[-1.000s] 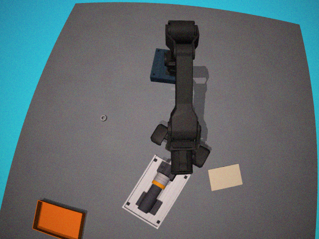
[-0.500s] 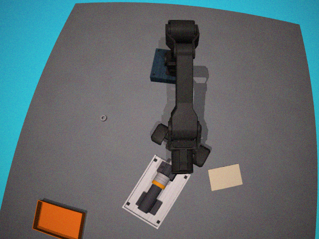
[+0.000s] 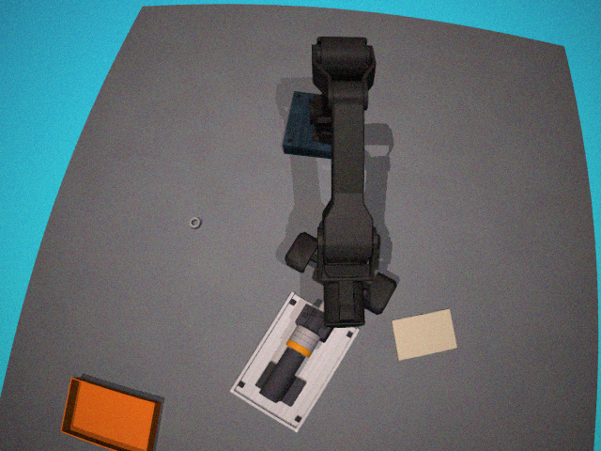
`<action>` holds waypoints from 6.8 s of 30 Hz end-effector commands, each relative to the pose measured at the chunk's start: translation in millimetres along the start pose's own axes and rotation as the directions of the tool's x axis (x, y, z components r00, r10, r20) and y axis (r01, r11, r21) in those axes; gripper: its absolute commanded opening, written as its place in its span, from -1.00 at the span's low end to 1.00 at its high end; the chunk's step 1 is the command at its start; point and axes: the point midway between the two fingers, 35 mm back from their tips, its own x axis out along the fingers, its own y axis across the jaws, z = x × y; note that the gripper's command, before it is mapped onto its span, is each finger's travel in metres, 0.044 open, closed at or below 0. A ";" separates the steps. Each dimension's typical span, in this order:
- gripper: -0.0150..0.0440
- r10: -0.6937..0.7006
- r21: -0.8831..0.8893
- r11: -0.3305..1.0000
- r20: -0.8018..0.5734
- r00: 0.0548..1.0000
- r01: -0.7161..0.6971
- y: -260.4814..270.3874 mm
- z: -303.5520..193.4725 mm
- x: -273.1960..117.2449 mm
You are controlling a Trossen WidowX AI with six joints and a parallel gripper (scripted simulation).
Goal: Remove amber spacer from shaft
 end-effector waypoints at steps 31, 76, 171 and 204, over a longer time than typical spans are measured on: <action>-0.49 -0.001 0.003 1.000 0.004 1.000 0.001 -0.3 5.2 -0.1; -0.49 -0.001 0.003 1.000 0.004 1.000 0.001 -0.3 10.7 0.0; -0.49 -0.001 0.003 1.000 0.005 1.000 0.001 -0.4 22.3 0.1; -0.49 -0.001 0.003 1.000 0.005 1.000 0.001 -0.4 26.3 0.1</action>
